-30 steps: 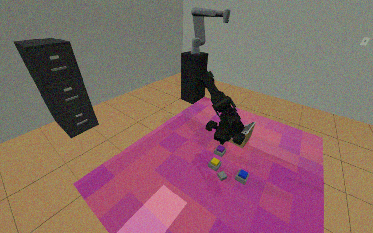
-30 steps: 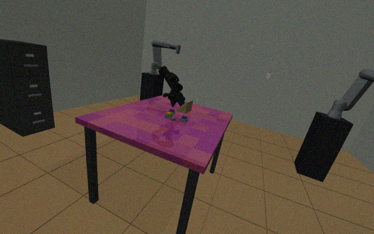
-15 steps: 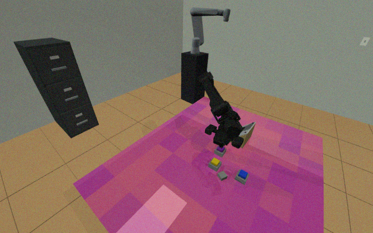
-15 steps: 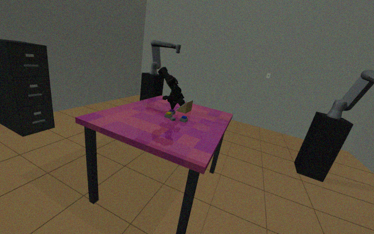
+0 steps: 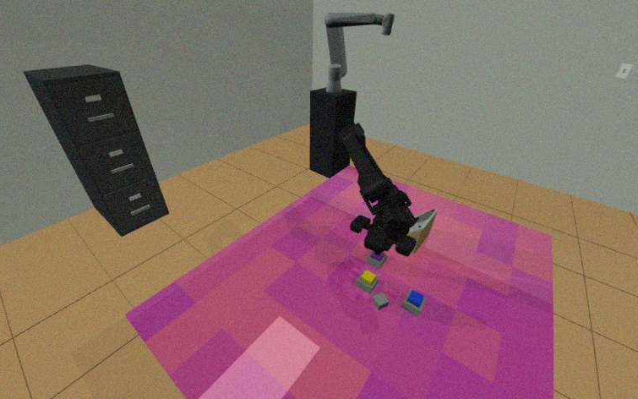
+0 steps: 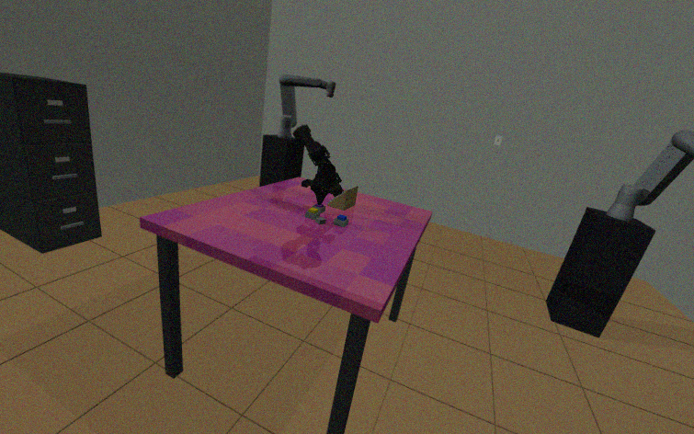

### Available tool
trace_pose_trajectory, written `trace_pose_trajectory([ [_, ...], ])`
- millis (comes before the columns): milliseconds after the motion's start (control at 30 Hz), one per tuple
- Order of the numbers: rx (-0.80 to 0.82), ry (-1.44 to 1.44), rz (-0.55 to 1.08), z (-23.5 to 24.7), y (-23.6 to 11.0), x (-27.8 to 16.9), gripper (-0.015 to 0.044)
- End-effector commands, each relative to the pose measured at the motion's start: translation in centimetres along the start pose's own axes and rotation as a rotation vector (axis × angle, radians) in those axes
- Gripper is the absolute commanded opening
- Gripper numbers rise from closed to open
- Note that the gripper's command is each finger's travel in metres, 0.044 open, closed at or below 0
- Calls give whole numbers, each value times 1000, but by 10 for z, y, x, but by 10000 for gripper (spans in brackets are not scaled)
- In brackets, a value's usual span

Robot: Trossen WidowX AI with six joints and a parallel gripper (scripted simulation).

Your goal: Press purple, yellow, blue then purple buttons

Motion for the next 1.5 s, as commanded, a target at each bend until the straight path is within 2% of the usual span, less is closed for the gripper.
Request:
trace_pose_trajectory([
  [0, -7, -10, 3, 0, 2, -2, 20],
  [300, -7, -10, 3, 0, 2, -2, 20],
  [433, -5, -9, 3, 0, -29, -1, 20],
  [567, -6, -10, 3, 0, -31, -1, 20],
  [767, 4, -8, -5, 24, -49, 26, 178],
  [1033, 24, 0, -20, 114, -83, 80, 387],
  [1267, 15, -5, -8, 195, -96, 100, 400],
  [1467, 11, -5, -6, 212, -96, 101, 400],
])
Point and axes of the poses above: the point midway between the two fingers, 35 mm back from their tips, its own y axis out along the fingers, its own z axis across the jaws, x = y × z, the point moved 1 cm from there along -y, back along the fingers, and after that the axes turned 11 degrees about -y, right-handed, at the moved point
